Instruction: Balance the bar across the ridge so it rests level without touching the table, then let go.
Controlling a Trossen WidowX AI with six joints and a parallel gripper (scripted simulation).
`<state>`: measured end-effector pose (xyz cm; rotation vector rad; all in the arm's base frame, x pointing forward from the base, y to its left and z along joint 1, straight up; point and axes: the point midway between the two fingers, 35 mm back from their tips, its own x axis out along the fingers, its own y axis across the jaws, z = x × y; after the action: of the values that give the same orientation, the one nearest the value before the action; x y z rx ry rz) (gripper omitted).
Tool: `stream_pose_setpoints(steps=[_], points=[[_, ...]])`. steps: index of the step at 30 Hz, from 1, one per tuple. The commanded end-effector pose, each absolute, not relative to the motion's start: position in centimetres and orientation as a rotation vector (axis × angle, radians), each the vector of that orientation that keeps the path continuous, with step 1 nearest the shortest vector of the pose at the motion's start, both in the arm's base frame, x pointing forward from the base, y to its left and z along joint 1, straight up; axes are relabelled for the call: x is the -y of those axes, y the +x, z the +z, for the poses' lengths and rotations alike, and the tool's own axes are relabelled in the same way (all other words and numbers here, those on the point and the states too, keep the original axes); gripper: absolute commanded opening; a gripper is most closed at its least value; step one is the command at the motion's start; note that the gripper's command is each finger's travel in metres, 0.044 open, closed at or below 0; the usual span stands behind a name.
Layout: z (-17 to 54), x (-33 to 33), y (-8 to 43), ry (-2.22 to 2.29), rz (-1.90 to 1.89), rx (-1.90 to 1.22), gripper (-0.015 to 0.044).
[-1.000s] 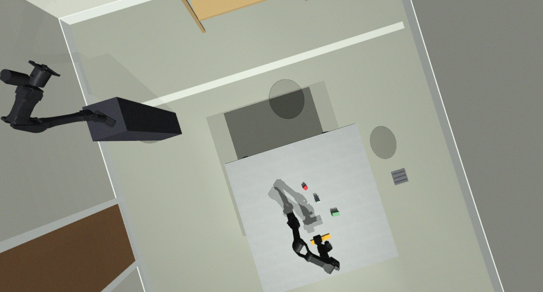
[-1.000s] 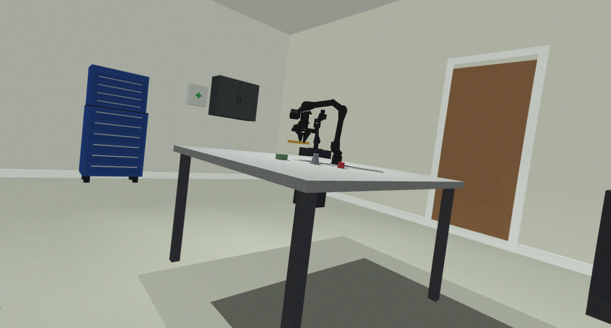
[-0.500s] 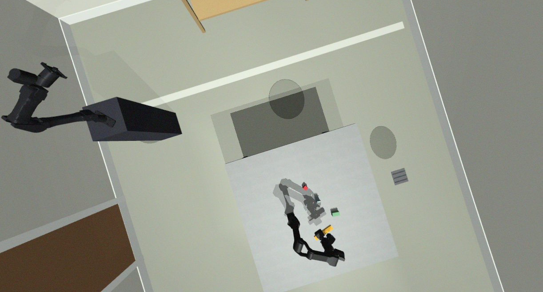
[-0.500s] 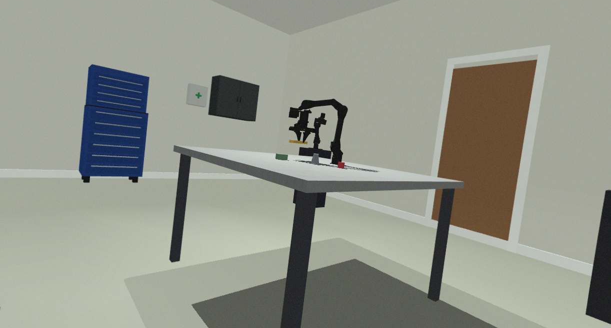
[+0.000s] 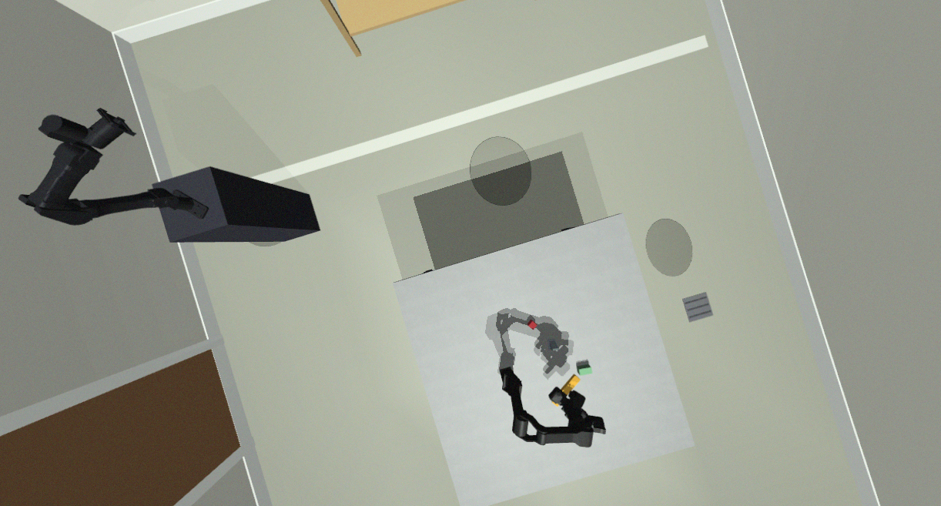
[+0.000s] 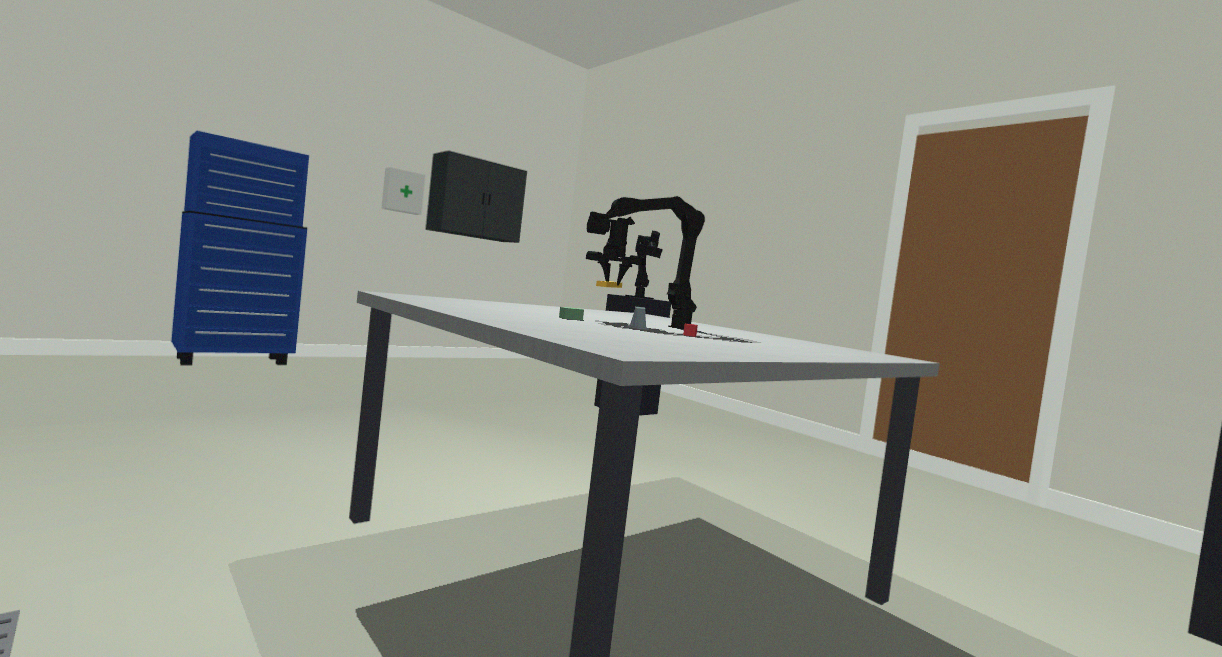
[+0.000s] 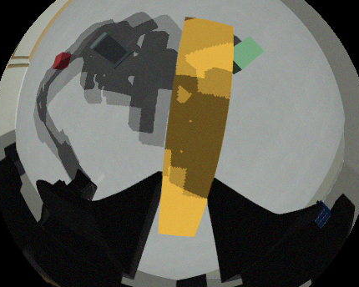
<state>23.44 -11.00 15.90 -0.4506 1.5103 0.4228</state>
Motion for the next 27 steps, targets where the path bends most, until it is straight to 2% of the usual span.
stream_pose_setpoints(steps=[1, 27], points=[[16.0, 9.7, 24.1, -0.503, 0.477, -1.494, 0.0000], [16.1, -0.1, 26.6, -0.870, 0.847, -1.370, 0.0000]])
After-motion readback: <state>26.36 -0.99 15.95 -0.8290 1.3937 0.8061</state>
